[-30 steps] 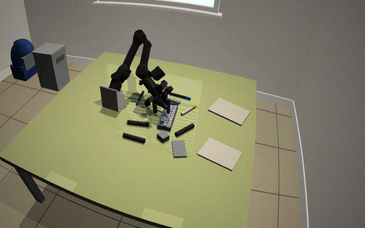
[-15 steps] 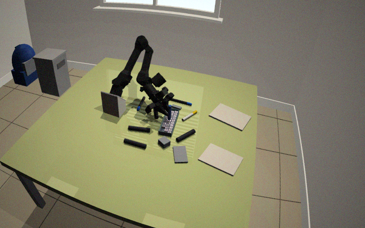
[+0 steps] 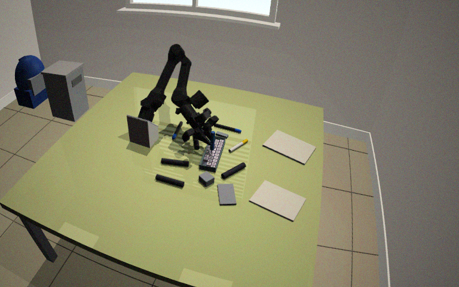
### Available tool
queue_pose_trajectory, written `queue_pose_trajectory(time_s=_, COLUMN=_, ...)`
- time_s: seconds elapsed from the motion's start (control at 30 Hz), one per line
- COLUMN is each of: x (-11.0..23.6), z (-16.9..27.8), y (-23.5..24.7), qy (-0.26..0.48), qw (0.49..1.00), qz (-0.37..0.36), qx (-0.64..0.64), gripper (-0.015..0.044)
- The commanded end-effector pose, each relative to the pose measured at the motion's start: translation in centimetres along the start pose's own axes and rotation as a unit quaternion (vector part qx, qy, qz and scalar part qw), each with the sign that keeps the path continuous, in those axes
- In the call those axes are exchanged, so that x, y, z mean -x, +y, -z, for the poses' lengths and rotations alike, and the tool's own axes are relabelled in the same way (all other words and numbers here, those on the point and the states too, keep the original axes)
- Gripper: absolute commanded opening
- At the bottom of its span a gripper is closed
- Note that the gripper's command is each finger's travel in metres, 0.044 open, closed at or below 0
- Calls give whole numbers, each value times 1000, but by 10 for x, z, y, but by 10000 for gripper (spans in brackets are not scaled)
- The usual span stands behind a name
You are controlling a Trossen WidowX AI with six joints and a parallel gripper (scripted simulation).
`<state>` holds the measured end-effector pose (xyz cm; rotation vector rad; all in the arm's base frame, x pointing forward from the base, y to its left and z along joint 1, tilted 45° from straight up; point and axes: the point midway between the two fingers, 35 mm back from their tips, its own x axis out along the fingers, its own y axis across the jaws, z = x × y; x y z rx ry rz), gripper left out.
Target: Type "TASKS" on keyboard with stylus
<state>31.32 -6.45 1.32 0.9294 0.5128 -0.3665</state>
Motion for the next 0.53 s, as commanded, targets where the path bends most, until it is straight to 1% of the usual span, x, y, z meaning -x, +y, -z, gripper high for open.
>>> queue_pose_trajectory(time_s=0.0, x=4, z=-10, y=2, qy=-2, qw=1000, qz=-3, qx=2, gripper=81)
queue_pose_trajectory(time_s=0.2, x=14, z=-26, y=2, qy=-2, qw=1000, qz=-3, qx=3, gripper=81)
queue_pose_trajectory(time_s=0.5, x=14, z=-25, y=1, qy=-4, qw=1000, qz=-1, qx=0, gripper=81)
